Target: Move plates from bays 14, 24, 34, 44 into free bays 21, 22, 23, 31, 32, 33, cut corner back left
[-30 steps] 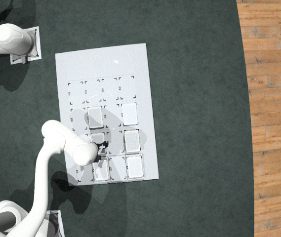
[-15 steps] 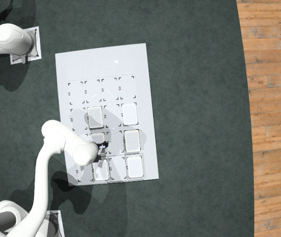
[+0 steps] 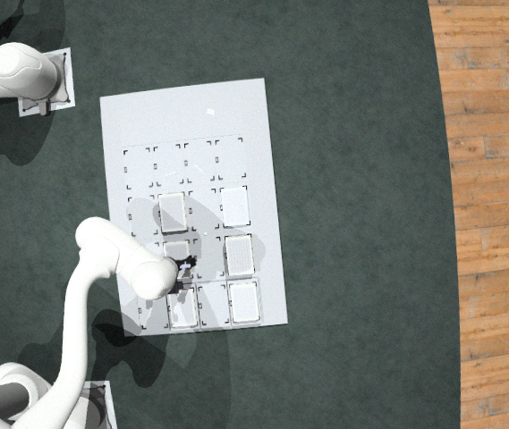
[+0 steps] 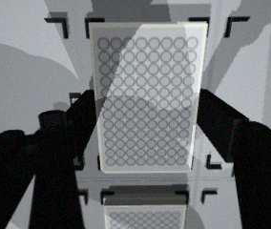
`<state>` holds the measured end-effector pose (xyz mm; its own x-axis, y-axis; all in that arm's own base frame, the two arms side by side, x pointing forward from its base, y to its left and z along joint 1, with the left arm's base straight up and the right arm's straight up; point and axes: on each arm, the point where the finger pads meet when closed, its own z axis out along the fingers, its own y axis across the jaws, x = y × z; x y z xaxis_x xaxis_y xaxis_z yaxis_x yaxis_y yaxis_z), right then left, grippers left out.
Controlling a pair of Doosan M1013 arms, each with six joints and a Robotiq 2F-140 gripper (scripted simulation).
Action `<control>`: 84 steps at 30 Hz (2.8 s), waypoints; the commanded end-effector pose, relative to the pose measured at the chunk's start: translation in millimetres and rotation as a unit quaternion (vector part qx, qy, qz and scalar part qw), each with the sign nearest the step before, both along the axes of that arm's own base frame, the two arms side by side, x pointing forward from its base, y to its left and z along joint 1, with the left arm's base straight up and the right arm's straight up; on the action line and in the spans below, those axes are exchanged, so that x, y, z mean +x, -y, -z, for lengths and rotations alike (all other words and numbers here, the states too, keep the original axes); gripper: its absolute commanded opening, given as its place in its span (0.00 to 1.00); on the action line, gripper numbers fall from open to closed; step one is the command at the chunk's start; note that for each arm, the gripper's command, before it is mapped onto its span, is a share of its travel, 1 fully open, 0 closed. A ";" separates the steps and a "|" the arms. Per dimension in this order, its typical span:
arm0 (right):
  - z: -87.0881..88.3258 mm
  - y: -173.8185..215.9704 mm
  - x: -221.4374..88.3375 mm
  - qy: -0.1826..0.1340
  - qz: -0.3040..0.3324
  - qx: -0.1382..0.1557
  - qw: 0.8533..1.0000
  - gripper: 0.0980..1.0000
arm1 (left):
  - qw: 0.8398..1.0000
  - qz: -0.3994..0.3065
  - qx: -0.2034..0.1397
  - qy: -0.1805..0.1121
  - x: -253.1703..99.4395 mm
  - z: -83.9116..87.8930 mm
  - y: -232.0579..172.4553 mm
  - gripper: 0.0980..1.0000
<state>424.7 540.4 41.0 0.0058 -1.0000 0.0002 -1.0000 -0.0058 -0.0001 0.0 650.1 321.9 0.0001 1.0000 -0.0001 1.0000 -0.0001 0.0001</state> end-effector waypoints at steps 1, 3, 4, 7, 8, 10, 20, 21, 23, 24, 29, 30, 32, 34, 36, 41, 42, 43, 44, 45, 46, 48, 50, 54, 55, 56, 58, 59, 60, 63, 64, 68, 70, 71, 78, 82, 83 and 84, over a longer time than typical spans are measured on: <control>-0.7 -0.4 0.3 0.000 0.000 0.001 1.000 0.00 | 1.000 0.000 0.001 0.000 -0.1 -1.0 -0.2 1.00; -0.5 -0.4 0.3 0.000 0.000 0.001 1.000 0.00 | 1.000 0.000 0.001 0.000 -0.1 -1.0 -0.2 1.00; -0.5 -0.4 0.3 0.000 0.000 0.001 1.000 0.00 | 1.000 0.000 0.001 0.000 -0.1 -1.0 -0.2 1.00; -0.4 -0.4 0.3 0.000 0.000 0.001 1.000 0.00 | 1.000 0.000 0.001 0.000 -0.1 -1.0 -0.2 1.00; -0.4 -0.4 0.3 0.000 0.000 0.001 1.000 0.00 | 1.000 0.000 0.001 0.000 -0.1 -1.0 -0.2 1.00; -0.2 -0.4 0.3 0.000 0.000 0.001 1.000 0.00 | 1.000 0.000 0.001 0.000 -0.1 -1.0 -0.2 1.00; 0.5 -0.4 0.3 0.000 0.000 0.001 1.000 0.00 | 1.000 0.000 0.001 0.000 -0.1 -1.0 -0.2 1.00; 0.5 -0.4 0.3 0.000 0.000 0.001 1.000 0.00 | 1.000 0.000 0.001 0.000 -0.1 -1.0 -0.2 1.00; 0.6 -0.4 0.3 0.000 0.000 0.001 1.000 0.00 | 1.000 0.000 0.001 0.000 -0.1 -1.0 -0.2 1.00; 0.6 -0.4 0.3 0.000 0.000 0.001 1.000 0.00 | 1.000 0.000 0.001 0.000 -0.1 -1.0 -0.2 1.00; 0.7 -0.4 0.3 0.000 0.000 0.001 1.000 0.00 | 1.000 0.000 0.001 0.000 -0.1 -1.0 -0.2 1.00; 0.7 -0.4 0.3 0.000 0.000 0.001 1.000 0.00 | 1.000 0.000 0.001 0.000 -0.1 -1.0 -0.2 1.00; 0.7 -0.4 0.3 0.000 0.000 0.001 1.000 0.00 | 1.000 0.000 0.001 0.000 -0.1 -1.0 -0.2 1.00; 0.7 -0.4 0.3 0.000 0.000 0.001 1.000 0.00 | 1.000 0.000 0.001 0.000 -0.1 -1.0 -0.2 1.00; 0.7 -0.4 0.3 0.000 0.000 0.001 1.000 0.00 | 1.000 0.000 0.001 0.000 -0.1 -1.0 -0.2 1.00; 0.7 -0.4 0.3 0.000 0.000 0.001 1.000 0.66 | 1.000 0.000 0.001 0.000 -0.1 -1.0 -0.2 1.00; 0.8 -0.4 0.3 0.000 0.000 0.001 1.000 0.66 | 1.000 0.000 0.001 0.000 -0.1 -1.0 -0.2 1.00; 0.8 -0.4 0.3 0.000 0.000 0.001 1.000 0.66 | 1.000 0.000 0.001 0.000 -0.1 -1.0 -0.2 1.00; 0.8 -0.4 0.3 0.000 0.000 0.001 1.000 0.66 | 1.000 0.000 0.001 0.000 -0.1 -1.0 -0.2 1.00; 0.8 -0.4 0.3 0.000 0.000 0.001 1.000 0.66 | 1.000 0.000 0.001 0.000 -0.1 -1.0 -0.2 1.00; 0.8 -0.4 0.3 0.000 0.000 0.001 1.000 0.66 | 1.000 0.000 0.001 0.000 -0.1 -1.0 -0.2 1.00; 0.8 -0.4 0.3 0.000 0.000 0.001 1.000 0.66 | 1.000 0.000 0.001 0.000 -0.1 -1.0 -0.2 1.00; 0.8 -0.4 0.3 0.000 0.000 0.001 1.000 0.66 | 1.000 0.000 0.001 0.000 -0.1 -1.0 -0.2 1.00; 0.8 -0.4 0.3 0.000 0.000 0.001 1.000 0.66 | 1.000 0.000 0.001 0.000 -0.1 -1.0 -0.2 1.00; 0.8 -0.4 0.3 0.000 0.000 0.001 1.000 0.66 | 1.000 0.000 0.001 0.000 -0.1 -1.0 -0.2 1.00; 0.8 -0.4 0.3 0.000 0.000 0.001 1.000 0.66 | 1.000 0.000 0.001 0.000 -0.1 -1.0 -0.2 1.00; 0.8 -0.4 0.3 0.000 0.000 0.001 1.000 0.66 | 1.000 0.000 0.001 0.000 -0.1 -1.0 -0.2 1.00; 0.8 -0.4 0.3 0.000 0.000 0.001 1.000 0.66 | 1.000 0.000 0.001 0.000 -0.1 -1.0 -0.2 1.00; 0.8 -0.4 0.3 0.000 0.000 0.001 1.000 0.66 | 1.000 0.000 0.001 0.000 -0.1 -1.0 -0.2 1.00; 0.8 -0.4 0.3 0.000 0.000 0.001 1.000 0.66 | 1.000 0.000 0.001 0.000 -0.1 -1.0 -0.2 1.00; 0.8 -0.4 0.3 0.000 0.000 0.001 1.000 0.66 | 1.000 0.000 0.001 0.000 -0.1 -1.0 -0.2 1.00; -0.5 -0.4 0.2 0.000 0.000 0.001 1.000 0.66 | 1.000 0.000 0.001 0.000 -0.1 -1.0 -0.2 1.00; -3.2 -0.4 0.2 0.000 0.000 0.001 1.000 0.66 | 1.000 0.000 0.001 0.000 -0.1 -1.0 -0.2 1.00; -4.5 -0.4 0.2 0.000 0.000 0.001 1.000 0.66 | 1.000 0.000 0.001 0.000 -0.1 -1.0 -0.2 1.00; -11.2 -0.4 0.2 0.000 0.000 0.001 1.000 0.66 | 1.000 0.000 0.001 0.000 -0.1 -1.0 -0.2 1.00; -16.5 -0.4 0.2 0.000 0.000 0.001 1.000 0.66 | 1.000 0.000 0.001 0.000 -0.1 -1.0 -0.2 1.00; -17.8 -0.4 0.2 0.000 0.000 0.001 1.000 0.66 | 1.000 0.000 0.001 0.000 -0.1 -1.0 -0.2 1.00; -19.2 -0.4 0.2 0.000 0.000 0.001 1.000 0.66 | 1.000 0.000 0.001 0.000 -0.1 -1.0 -0.2 1.00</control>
<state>424.7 540.3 57.0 0.0056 -1.0000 0.0002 -1.0000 -0.0056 -0.0001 0.0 650.1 321.9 0.0001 1.0000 -0.0001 1.0000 -0.0001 0.0001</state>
